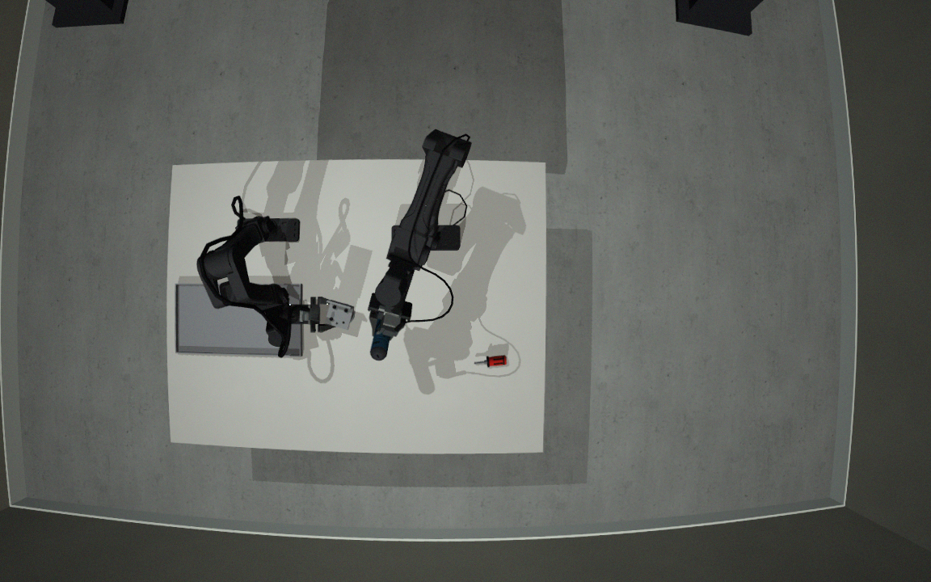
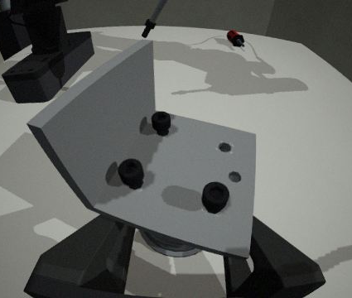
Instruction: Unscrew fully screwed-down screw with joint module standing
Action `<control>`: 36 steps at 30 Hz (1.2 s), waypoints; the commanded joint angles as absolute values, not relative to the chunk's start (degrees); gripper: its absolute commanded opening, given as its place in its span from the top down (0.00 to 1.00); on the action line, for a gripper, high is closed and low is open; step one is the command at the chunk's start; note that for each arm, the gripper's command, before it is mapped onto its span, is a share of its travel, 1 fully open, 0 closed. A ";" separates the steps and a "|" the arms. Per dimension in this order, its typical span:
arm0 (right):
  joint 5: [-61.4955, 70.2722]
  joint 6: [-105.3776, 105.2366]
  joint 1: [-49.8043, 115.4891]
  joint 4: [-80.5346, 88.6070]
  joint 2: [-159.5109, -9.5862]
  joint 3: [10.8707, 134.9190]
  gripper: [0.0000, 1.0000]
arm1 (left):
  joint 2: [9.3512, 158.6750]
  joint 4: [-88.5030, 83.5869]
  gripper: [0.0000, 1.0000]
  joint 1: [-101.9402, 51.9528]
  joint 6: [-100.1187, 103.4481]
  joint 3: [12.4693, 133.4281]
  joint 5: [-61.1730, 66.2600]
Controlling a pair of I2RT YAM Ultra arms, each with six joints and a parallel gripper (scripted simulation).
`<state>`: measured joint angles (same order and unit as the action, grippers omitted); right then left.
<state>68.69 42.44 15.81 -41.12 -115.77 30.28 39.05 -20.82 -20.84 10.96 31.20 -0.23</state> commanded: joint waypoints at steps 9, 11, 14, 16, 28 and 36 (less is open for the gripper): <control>69.56 42.65 16.52 -41.05 -114.94 30.24 0.41 | 41.88 -21.29 0.58 -16.21 14.04 36.54 -0.32; 69.56 42.65 16.52 -41.05 -114.94 30.24 0.41 | 43.03 -22.15 0.58 -14.87 14.66 37.21 -0.27; 69.56 42.65 16.52 -41.05 -114.94 30.24 0.41 | 44.90 -23.40 0.58 -12.88 15.57 38.28 -0.24; 69.56 42.65 16.52 -41.05 -114.94 30.24 0.41 | 46.19 -24.23 0.58 -11.60 16.16 39.03 -0.32; 69.56 42.65 16.52 -41.05 -114.94 30.24 0.41 | 49.82 -27.60 0.58 -6.92 18.46 41.33 -0.24; 69.56 42.65 16.52 -41.05 -114.94 30.24 0.41 | 50.91 -29.98 0.58 -3.61 19.95 43.29 -0.05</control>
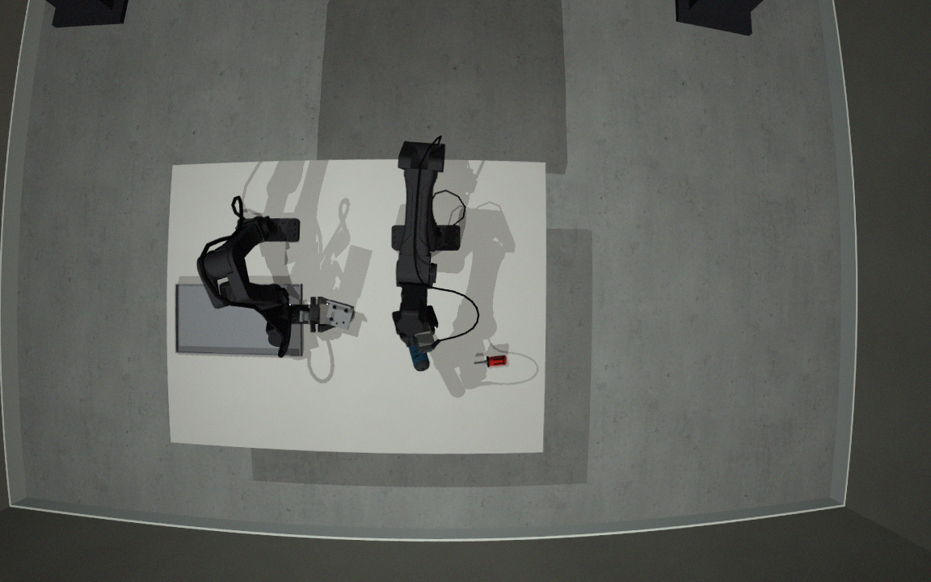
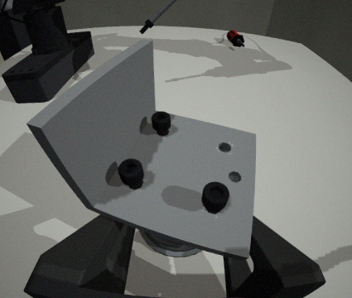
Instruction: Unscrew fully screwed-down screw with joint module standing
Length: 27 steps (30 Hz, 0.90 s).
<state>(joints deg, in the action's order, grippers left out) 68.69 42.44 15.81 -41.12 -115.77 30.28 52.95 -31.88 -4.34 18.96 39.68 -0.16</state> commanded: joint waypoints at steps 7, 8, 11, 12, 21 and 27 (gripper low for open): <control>69.56 42.65 16.52 -41.05 -114.94 30.24 0.41 | 55.53 -32.94 0.58 -0.34 21.65 44.78 -0.27; 69.56 42.65 16.52 -41.05 -114.94 30.24 0.41 | 56.15 -33.96 0.58 0.31 21.98 45.10 -0.26; 69.56 42.65 16.52 -41.05 -114.94 30.24 0.41 | 57.84 -35.10 0.58 2.30 22.89 46.16 -0.19; 69.56 42.65 16.52 -41.05 -114.94 30.24 0.41 | 58.41 -35.38 0.58 2.96 23.18 46.53 -0.19; 69.56 42.65 16.52 -41.05 -114.94 30.24 0.41 | 60.61 -36.48 0.58 5.62 24.43 48.02 -0.03; 69.56 42.65 16.52 -41.05 -114.94 30.24 0.41 | 63.92 -40.52 0.58 9.54 26.39 49.91 -0.19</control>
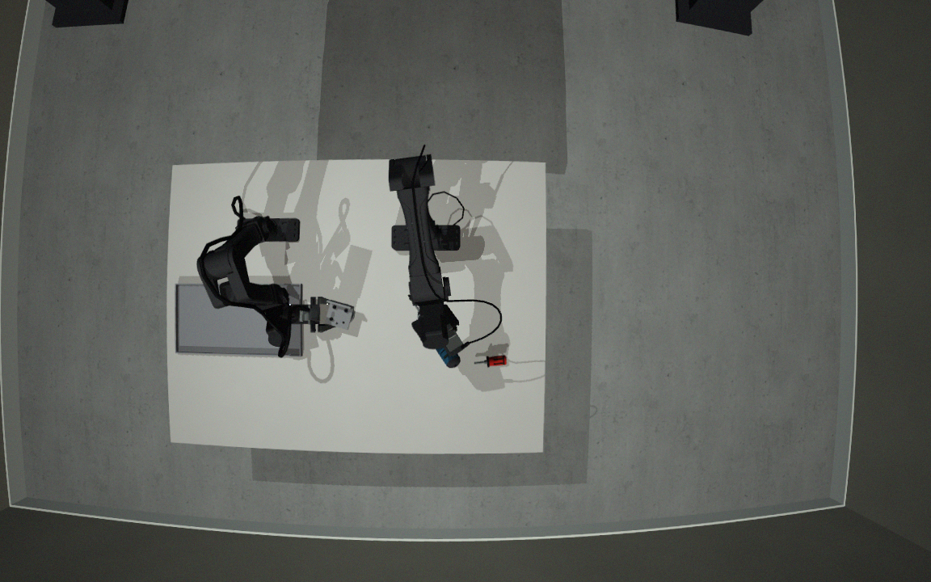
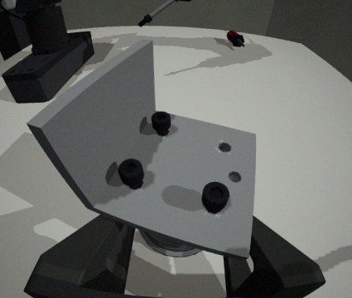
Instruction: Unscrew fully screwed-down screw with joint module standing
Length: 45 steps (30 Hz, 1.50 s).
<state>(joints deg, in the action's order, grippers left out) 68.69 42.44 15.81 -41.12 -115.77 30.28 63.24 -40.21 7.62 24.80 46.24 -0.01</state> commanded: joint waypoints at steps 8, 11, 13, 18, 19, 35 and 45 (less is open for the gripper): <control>69.56 42.65 16.52 -41.05 -114.94 30.24 0.41 | 64.18 -41.23 0.58 12.21 27.58 51.53 -0.06; 69.56 42.65 16.52 -41.05 -114.94 30.24 0.41 | 67.39 -43.16 0.58 13.51 28.26 52.13 0.00; 69.56 42.65 16.52 -41.05 -114.94 30.24 0.41 | 68.37 -44.30 0.58 14.80 28.94 52.69 -0.19; 69.56 42.65 16.52 -41.05 -114.94 30.24 0.41 | 71.12 -46.61 0.58 18.10 30.50 54.38 -0.17; 69.56 42.65 16.52 -41.05 -114.94 30.24 0.41 | 71.71 -47.07 0.58 18.76 30.80 54.74 -0.18; 69.56 42.65 16.52 -41.05 -114.94 30.24 0.41 | 77.73 -52.25 0.58 25.99 34.31 58.49 -0.17; 69.56 42.65 16.52 -41.05 -114.94 30.24 0.41 | 80.62 -54.71 0.58 29.30 35.88 60.36 0.13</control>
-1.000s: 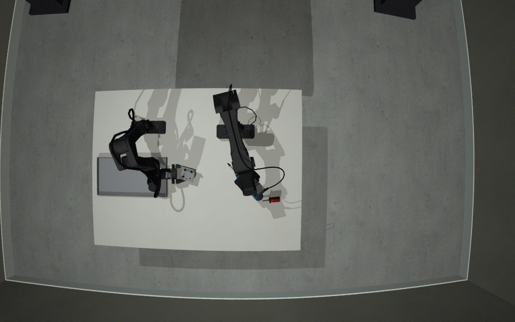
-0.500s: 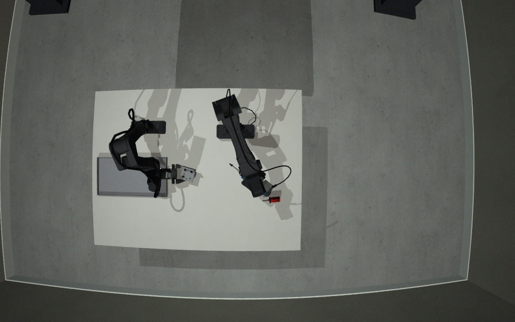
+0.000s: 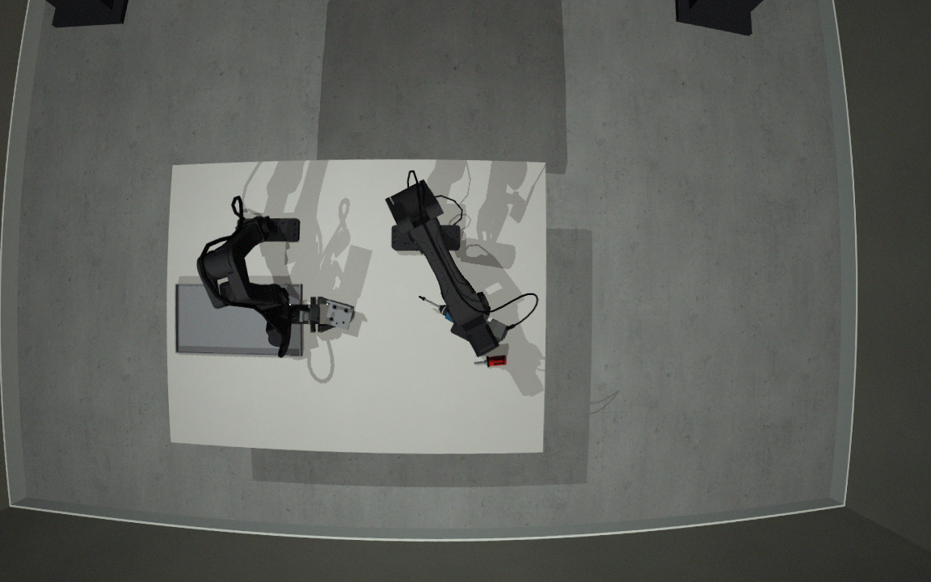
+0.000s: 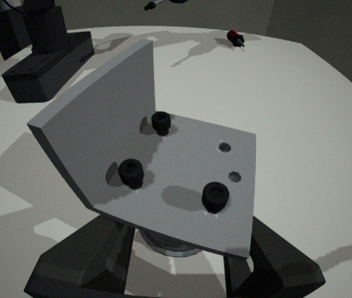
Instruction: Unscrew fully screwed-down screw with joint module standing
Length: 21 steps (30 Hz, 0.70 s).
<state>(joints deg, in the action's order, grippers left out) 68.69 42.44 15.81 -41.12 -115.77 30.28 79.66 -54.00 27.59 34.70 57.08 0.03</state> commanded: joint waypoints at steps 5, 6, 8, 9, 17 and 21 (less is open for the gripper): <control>69.56 42.65 16.52 -41.05 -114.94 30.24 0.41 | 83.19 -57.00 0.58 32.55 37.49 61.90 -0.18; 69.56 42.65 16.52 -41.05 -114.94 30.24 0.41 | 83.76 -57.46 0.58 33.21 37.81 62.24 -0.18; 69.56 42.65 16.52 -41.05 -114.94 30.24 0.41 | 84.92 -58.37 0.58 34.53 38.42 62.96 -0.20; 69.56 42.65 16.52 -41.05 -114.94 30.24 0.41 | 85.51 -58.83 0.58 35.19 38.73 63.33 -0.23; 69.56 42.65 16.52 -41.05 -114.94 30.24 0.41 | 87.22 -60.37 0.58 37.19 39.69 64.47 0.15; 69.56 42.65 16.52 -41.05 -114.94 30.24 0.41 | 89.23 -62.21 0.58 39.77 40.99 65.66 -0.17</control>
